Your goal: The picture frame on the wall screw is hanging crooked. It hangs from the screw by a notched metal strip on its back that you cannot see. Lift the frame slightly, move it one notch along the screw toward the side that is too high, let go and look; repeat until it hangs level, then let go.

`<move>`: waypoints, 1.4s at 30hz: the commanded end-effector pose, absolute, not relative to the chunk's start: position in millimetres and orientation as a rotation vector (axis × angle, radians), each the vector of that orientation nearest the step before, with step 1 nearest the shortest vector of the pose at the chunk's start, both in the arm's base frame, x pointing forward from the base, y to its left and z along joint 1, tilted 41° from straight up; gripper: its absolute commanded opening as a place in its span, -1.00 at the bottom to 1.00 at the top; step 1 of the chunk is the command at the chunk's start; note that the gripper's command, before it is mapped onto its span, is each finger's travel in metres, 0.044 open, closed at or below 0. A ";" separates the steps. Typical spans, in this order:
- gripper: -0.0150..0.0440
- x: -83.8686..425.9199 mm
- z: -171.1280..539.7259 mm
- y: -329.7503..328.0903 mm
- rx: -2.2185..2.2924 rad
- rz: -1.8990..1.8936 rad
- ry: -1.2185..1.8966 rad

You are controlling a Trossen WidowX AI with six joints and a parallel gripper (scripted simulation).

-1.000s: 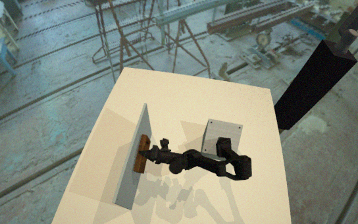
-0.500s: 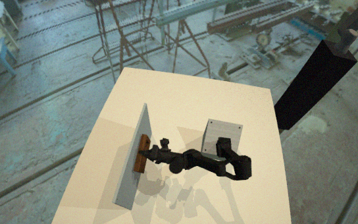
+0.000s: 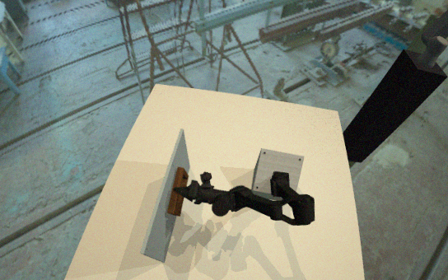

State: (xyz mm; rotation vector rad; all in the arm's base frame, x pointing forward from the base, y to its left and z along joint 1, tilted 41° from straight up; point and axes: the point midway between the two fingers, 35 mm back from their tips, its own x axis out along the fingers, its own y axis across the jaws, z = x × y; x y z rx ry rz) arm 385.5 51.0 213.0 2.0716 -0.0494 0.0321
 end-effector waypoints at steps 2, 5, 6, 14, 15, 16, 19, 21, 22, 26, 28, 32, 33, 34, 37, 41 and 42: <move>-0.49 385.6 212.3 47.9 2.077 0.032 -0.056; -0.49 385.5 212.7 47.4 2.077 0.032 -0.056; -0.49 385.5 212.6 47.5 2.077 0.032 -0.056; -0.49 385.6 211.8 47.4 2.077 0.032 -0.056; -0.49 385.6 211.7 47.4 2.077 0.032 -0.056; -0.49 385.6 211.6 47.5 2.077 0.032 -0.056; -0.49 385.6 210.9 47.9 2.077 0.032 -0.056; -0.49 385.7 210.4 48.3 2.077 0.032 -0.056; -0.49 385.7 210.1 48.4 2.077 0.032 -0.056; -0.49 385.8 209.0 49.1 2.077 0.032 -0.056; -0.49 385.8 208.4 49.5 2.077 0.032 -0.056; -0.49 385.9 207.2 50.1 2.077 0.032 -0.056; -0.49 385.8 207.4 50.2 2.076 0.032 -0.054; -0.49 385.8 207.9 50.3 2.073 0.033 -0.051; -0.49 385.8 208.1 50.3 2.072 0.034 -0.050; -0.49 385.8 208.1 50.3 2.072 0.034 -0.050; -0.49 385.8 207.9 50.3 2.073 0.033 -0.050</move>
